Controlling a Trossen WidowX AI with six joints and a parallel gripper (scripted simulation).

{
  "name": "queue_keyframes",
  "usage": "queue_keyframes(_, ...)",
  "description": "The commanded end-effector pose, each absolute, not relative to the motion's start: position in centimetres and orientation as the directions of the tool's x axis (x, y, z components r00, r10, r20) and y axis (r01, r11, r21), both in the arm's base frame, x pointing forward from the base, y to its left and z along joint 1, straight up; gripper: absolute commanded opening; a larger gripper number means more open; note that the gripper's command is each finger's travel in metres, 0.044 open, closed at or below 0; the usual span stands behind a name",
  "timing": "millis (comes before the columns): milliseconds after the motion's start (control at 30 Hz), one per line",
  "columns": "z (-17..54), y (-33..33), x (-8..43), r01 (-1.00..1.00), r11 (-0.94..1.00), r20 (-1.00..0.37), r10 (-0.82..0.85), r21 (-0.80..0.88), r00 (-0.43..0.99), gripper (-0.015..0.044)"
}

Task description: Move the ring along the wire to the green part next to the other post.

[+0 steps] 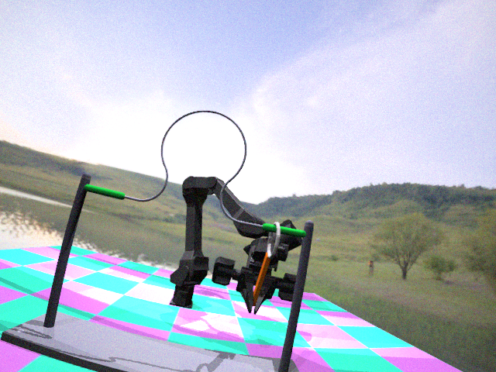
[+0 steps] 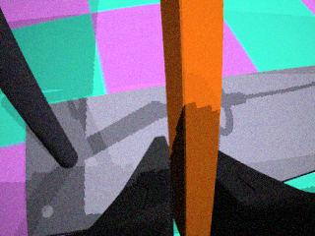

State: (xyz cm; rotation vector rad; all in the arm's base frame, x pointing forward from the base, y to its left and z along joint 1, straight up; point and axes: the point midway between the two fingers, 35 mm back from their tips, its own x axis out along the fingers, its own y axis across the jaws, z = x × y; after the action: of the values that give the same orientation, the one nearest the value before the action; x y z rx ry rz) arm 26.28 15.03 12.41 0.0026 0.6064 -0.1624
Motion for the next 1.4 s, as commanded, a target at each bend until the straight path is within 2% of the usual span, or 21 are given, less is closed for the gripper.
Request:
queue_keyframes(0,12.4,15.0,26.3,0.153,0.987,-0.568,-0.151,-0.045,0.809,0.0034)
queue_keyframes(167,12.5,15.1,26.1,0.153,0.987,-0.568,-0.151,-0.045,0.809,0.0160)
queue_keyframes(633,15.0,15.7,22.2,0.156,0.987,-0.571,-0.153,-0.043,0.807,0.0160)
queue_keyframes(1367,15.1,15.7,22.2,0.156,0.987,-0.571,-0.153,-0.043,0.807,0.0160)
